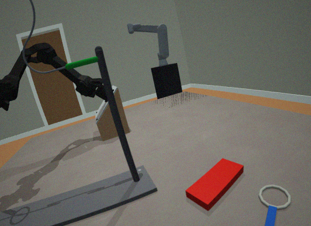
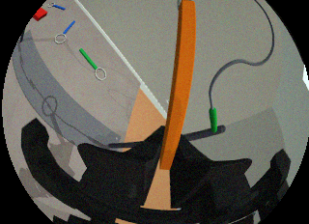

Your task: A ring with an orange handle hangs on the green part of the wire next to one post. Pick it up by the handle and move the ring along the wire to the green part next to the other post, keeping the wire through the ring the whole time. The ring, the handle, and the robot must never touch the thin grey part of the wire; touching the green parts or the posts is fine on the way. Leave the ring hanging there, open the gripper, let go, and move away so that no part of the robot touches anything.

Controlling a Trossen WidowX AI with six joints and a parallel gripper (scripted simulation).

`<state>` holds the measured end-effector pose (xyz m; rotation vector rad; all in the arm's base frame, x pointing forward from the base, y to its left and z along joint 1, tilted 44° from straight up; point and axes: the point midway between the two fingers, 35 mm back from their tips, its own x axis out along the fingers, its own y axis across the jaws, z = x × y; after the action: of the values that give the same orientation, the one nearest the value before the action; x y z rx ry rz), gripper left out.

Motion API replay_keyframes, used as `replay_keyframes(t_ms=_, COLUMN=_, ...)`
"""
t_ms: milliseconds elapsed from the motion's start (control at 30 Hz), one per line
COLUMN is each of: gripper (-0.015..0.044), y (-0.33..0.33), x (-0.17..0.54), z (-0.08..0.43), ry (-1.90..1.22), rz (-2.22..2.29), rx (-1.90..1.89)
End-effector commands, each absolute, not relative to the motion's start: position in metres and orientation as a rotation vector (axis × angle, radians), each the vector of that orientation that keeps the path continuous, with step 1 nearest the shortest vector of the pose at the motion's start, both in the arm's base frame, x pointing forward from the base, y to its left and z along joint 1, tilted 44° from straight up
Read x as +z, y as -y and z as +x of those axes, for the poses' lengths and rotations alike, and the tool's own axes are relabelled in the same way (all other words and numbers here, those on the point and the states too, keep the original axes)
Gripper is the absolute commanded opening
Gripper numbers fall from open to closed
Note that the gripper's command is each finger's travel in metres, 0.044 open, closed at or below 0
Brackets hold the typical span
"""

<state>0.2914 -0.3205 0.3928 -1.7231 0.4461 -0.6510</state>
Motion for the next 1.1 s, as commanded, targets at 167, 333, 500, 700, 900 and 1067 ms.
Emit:
replay_keyframes(t_ms=167, gripper=-0.015, y=0.324, x=0.356, z=0.291, ry=-0.469, rz=-1.487, rx=-0.609)
replay_keyframes(t_ms=333, gripper=-0.015, y=0.323, x=0.337, z=0.292, ry=-0.478, rz=-1.364, rx=-0.584)
replay_keyframes(t_ms=500, gripper=-0.015, y=0.319, x=0.318, z=0.294, ry=-0.485, rz=-1.244, rx=-0.559)
replay_keyframes(t_ms=700, gripper=-0.015, y=0.312, x=0.297, z=0.295, ry=-0.492, rz=-1.108, rx=-0.53)
replay_keyframes(t_ms=900, gripper=-0.015, y=0.303, x=0.279, z=0.298, ry=-0.496, rz=-0.988, rx=-0.504)
replay_keyframes(t_ms=1067, gripper=-0.015, y=0.295, x=0.267, z=0.299, ry=-0.497, rz=-0.905, rx=-0.485)
